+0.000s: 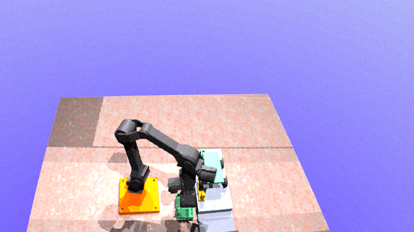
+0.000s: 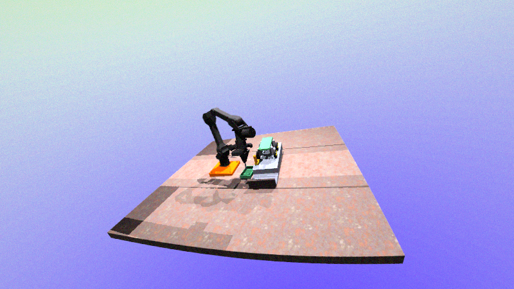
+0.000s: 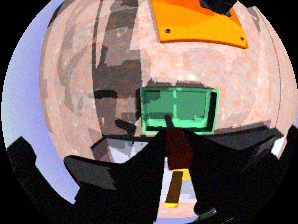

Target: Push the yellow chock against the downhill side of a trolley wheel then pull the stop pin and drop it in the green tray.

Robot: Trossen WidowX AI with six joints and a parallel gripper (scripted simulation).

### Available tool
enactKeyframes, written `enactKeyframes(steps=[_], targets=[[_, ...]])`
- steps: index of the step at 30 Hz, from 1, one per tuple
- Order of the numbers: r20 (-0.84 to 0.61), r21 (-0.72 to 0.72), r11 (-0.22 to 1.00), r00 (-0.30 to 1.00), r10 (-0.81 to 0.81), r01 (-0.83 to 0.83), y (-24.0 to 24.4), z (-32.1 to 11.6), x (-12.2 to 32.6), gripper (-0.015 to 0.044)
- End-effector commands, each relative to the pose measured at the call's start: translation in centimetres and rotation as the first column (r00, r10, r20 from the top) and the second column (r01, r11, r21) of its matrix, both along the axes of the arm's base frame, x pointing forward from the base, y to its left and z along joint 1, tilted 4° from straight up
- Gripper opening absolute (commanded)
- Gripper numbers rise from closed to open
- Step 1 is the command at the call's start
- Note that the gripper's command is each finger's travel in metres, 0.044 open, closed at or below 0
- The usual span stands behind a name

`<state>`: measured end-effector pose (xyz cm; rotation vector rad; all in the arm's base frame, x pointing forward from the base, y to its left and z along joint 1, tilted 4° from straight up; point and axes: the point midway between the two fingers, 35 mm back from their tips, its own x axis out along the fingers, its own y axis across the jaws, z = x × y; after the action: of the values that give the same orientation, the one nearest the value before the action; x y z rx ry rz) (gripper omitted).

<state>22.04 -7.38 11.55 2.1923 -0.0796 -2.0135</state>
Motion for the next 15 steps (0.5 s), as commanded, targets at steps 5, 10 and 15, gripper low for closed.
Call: enactKeyframes(steps=[5, 10, 15], targets=[[0.011, -0.03, 1.0, 1.0, -0.004, 0.005, -1.3, -2.3, 0.3, 0.0], [0.011, -0.031, 1.0, 1.0, -0.005, 0.005, -2.0, -3.3, 0.4, 0.0], [0.011, -0.031, 1.0, 1.0, -0.005, 0.005, -2.0, -3.3, 0.4, 0.0079]])
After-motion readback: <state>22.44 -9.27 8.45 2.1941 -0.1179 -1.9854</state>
